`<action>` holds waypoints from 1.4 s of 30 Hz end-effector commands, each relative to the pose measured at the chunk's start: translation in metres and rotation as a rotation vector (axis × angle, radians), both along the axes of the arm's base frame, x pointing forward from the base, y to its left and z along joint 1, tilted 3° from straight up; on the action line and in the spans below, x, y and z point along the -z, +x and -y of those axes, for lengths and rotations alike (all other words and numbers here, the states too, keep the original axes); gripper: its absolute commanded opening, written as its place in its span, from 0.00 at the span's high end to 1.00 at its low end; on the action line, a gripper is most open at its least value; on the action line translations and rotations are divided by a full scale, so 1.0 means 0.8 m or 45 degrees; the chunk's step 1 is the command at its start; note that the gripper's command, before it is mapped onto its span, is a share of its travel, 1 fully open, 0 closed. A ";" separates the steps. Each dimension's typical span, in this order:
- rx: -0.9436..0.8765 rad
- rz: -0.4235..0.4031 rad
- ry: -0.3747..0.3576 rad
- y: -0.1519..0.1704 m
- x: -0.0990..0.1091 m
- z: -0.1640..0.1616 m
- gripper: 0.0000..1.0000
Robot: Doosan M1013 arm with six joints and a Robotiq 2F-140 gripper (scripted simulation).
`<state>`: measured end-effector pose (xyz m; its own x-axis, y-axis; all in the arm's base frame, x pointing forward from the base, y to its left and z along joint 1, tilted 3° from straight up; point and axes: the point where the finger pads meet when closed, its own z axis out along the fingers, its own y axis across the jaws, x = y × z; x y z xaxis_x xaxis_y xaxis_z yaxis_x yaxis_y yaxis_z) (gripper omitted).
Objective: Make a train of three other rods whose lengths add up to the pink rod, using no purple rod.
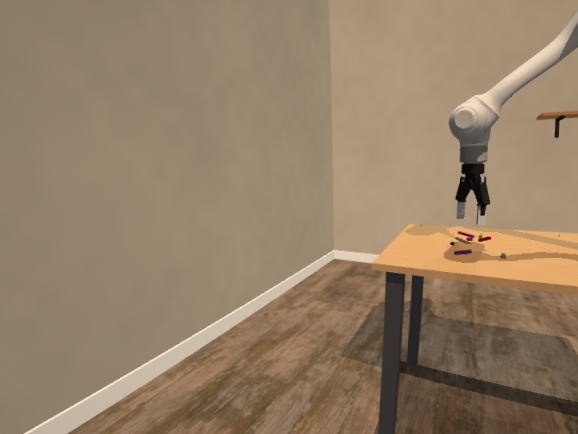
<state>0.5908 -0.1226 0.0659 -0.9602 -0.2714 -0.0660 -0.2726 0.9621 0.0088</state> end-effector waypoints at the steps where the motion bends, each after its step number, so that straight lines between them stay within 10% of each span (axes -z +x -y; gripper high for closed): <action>1: 0.213 -0.015 -0.006 0.013 -0.003 -0.005 0.00; 29: 1.661 -0.041 0.079 0.073 -0.019 -0.048 0.00; 40: 1.778 -0.043 0.086 0.077 -0.020 -0.052 0.00; 41: 1.778 -0.043 0.086 0.077 -0.020 -0.052 0.85; 42: 1.778 -0.043 0.086 0.077 -0.020 -0.052 0.85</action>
